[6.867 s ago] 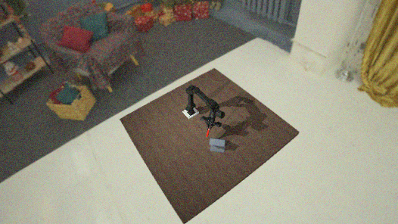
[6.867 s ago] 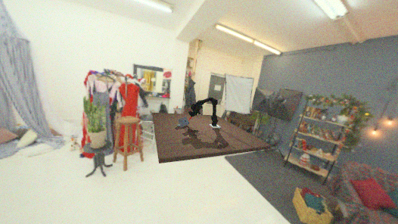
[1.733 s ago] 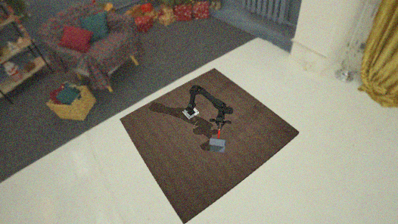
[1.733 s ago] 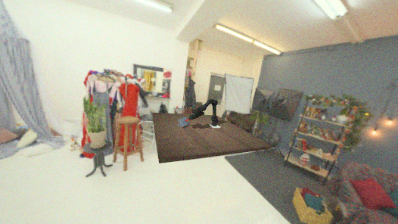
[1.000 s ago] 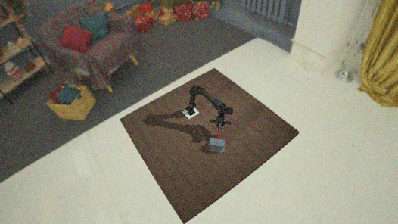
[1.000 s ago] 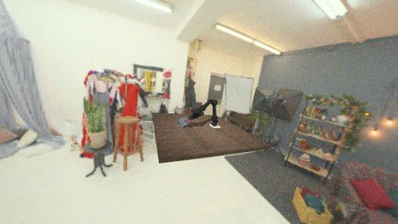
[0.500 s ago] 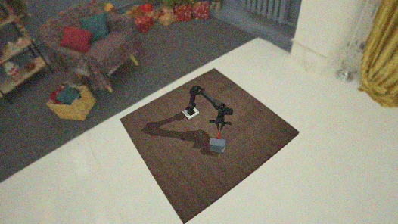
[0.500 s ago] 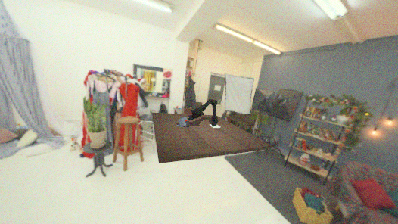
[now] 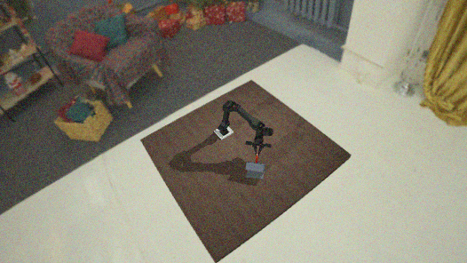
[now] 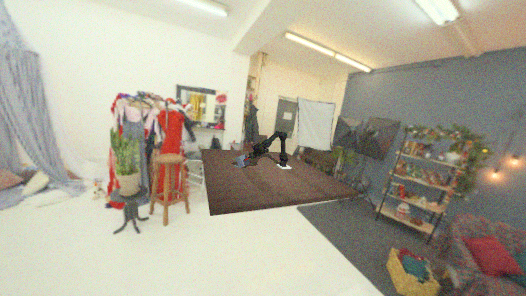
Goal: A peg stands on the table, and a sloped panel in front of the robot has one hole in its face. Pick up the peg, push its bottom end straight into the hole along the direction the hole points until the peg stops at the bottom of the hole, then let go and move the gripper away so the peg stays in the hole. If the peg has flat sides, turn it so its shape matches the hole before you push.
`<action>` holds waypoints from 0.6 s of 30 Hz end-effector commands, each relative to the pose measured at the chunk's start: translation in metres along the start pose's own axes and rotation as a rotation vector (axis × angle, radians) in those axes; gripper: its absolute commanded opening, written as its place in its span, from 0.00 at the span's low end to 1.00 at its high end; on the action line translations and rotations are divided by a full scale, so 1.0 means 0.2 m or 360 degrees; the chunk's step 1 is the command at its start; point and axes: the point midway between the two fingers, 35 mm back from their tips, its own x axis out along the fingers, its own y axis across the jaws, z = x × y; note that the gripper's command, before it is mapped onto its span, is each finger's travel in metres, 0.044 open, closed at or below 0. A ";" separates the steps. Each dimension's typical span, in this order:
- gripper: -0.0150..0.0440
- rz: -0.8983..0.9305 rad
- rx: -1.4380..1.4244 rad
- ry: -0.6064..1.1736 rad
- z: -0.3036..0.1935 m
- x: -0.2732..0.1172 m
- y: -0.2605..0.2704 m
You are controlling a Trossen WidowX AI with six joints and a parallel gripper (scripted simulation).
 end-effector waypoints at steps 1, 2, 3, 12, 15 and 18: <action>0.25 -0.0005 -0.0007 0.0004 0.00 0.02 0.00; 0.25 -0.0005 -0.0007 0.0004 0.00 0.02 -0.01; 0.25 -0.0005 -0.0007 0.0004 0.00 0.02 -0.01; 0.25 -0.0005 -0.0007 0.0003 0.00 0.05 -0.01; 0.25 -0.0005 -0.0007 0.0003 0.00 0.05 -0.01; 0.25 -0.0005 -0.0007 0.0003 0.00 0.06 -0.01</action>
